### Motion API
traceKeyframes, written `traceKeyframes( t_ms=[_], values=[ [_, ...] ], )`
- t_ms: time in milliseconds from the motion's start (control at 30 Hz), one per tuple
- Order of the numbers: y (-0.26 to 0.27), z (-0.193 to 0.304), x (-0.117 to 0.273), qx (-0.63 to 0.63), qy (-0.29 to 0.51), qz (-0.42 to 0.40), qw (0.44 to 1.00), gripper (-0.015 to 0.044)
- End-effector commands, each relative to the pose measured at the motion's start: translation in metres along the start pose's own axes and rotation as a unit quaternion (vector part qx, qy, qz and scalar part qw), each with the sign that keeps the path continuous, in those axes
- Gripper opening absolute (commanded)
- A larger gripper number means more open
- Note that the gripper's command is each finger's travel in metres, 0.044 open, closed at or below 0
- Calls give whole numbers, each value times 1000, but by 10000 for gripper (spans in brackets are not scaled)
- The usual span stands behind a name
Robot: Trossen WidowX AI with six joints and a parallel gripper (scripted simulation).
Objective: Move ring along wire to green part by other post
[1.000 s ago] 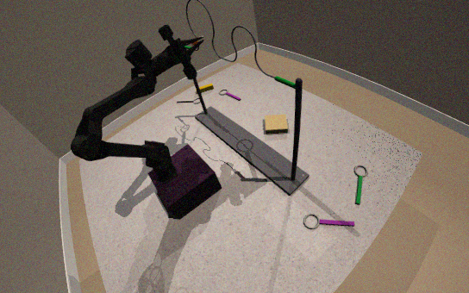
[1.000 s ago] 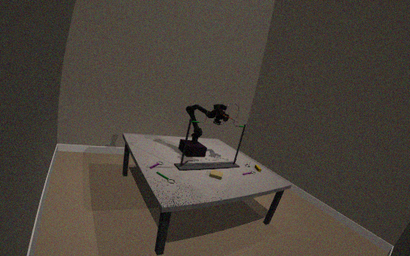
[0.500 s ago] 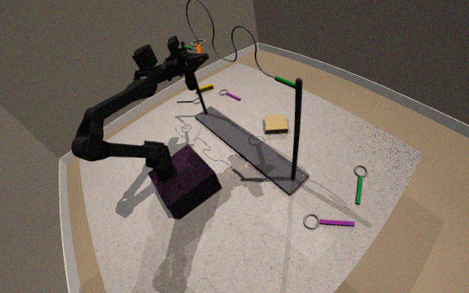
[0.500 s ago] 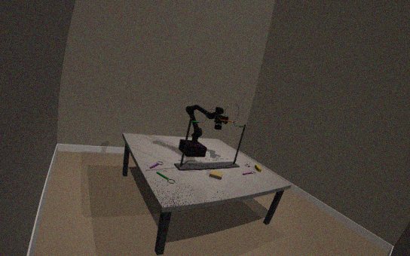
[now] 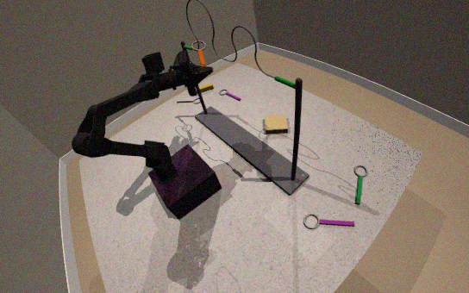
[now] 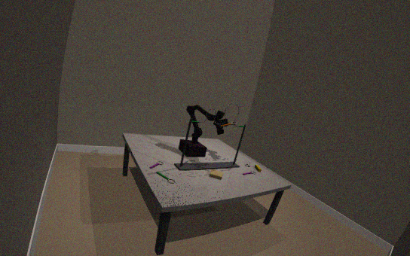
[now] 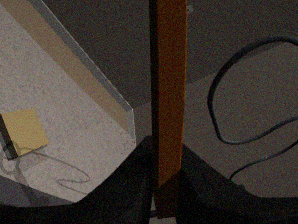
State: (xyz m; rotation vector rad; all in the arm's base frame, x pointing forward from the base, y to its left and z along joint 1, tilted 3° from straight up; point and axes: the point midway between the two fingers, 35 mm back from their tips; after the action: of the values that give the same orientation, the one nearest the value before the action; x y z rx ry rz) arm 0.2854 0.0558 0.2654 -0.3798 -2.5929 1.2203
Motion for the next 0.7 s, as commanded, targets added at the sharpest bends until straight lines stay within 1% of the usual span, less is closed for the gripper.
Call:
traceKeyframes(
  t_ms=[0,333,667],
  values=[
    [17,2,2,-44,6,-23,999,-150],
    [55,1,11,-156,30,-71,985,-150],
    [89,-9,22,-263,53,-116,956,-150]
  ],
)
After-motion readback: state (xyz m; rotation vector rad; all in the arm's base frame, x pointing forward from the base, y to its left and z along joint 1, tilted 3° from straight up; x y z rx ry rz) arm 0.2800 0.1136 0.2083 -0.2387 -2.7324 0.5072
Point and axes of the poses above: the point midway between the two fingers, 35 mm back from their tips, its own x axis back along the fingers, its own y axis across the jaws, z = x × y, and after that the axes turned 10 degrees about -x, right-handed
